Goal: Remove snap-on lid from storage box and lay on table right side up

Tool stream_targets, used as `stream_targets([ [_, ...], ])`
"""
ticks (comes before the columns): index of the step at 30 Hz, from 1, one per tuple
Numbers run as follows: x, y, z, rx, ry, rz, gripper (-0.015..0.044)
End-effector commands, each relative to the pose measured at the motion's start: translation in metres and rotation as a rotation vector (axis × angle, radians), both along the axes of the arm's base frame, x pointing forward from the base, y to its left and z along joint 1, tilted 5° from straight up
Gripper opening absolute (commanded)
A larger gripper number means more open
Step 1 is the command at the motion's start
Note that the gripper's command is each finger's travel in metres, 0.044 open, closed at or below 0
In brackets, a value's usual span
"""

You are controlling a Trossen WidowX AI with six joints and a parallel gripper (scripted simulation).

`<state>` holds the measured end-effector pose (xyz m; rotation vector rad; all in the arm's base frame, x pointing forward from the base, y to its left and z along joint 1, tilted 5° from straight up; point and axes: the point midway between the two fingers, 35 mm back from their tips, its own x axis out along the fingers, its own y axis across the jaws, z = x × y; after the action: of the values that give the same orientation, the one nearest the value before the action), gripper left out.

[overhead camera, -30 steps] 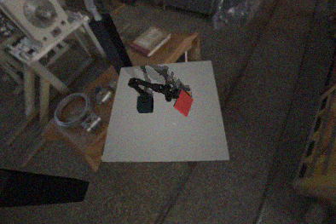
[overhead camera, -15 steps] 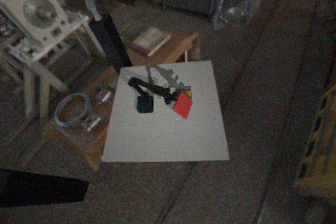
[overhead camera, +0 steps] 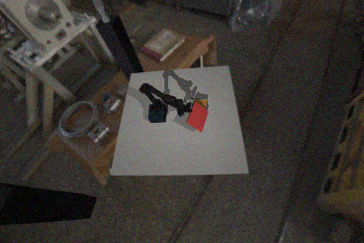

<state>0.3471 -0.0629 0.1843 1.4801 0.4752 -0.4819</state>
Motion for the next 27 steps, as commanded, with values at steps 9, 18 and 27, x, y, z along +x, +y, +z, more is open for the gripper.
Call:
stream_targets([
  [9,0.001,-0.024,0.007,-0.011,-0.014,0.004,0.0],
  [18,0.0,-0.042,0.007,-0.012,-0.013,0.004,0.0],
  [27,-0.001,-0.06,0.008,-0.014,-0.013,0.004,0.0],
])
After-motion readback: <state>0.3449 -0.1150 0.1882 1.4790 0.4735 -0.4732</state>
